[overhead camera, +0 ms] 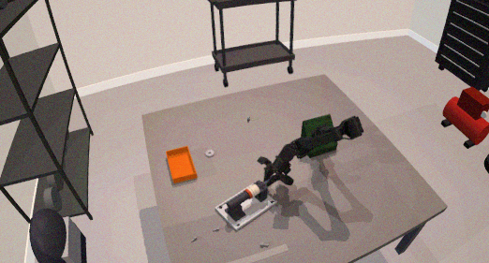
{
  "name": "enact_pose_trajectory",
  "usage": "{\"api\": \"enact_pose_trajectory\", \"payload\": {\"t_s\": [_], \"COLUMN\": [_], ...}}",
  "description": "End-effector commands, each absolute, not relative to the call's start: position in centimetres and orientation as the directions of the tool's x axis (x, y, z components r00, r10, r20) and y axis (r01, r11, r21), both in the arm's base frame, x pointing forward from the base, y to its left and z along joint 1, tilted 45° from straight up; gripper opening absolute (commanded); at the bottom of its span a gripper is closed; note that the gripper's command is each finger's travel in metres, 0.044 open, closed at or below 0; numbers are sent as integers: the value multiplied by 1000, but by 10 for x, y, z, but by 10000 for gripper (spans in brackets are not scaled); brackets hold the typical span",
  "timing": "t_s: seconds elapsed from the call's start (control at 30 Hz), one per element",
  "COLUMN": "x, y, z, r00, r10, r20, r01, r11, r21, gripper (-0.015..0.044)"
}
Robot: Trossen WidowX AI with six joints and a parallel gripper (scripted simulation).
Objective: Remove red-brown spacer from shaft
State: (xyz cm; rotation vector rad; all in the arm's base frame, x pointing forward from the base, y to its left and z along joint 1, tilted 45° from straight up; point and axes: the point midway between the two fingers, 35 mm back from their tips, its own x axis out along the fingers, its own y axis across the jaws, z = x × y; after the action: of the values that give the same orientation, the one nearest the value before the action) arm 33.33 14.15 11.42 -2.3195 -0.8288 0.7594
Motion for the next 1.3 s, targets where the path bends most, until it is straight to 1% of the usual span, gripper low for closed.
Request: {"api": "enact_pose_trajectory", "payload": {"t_s": [0.0, 1.27], "x": [330, 316], "y": [141, 137], "z": [114, 110], "r00": [648, 648], "r10": [693, 693], "r20": [-316, -317], "r01": [376, 376], "r11": [-652, -652], "r21": [-658, -658], "gripper": [0, 0]}}
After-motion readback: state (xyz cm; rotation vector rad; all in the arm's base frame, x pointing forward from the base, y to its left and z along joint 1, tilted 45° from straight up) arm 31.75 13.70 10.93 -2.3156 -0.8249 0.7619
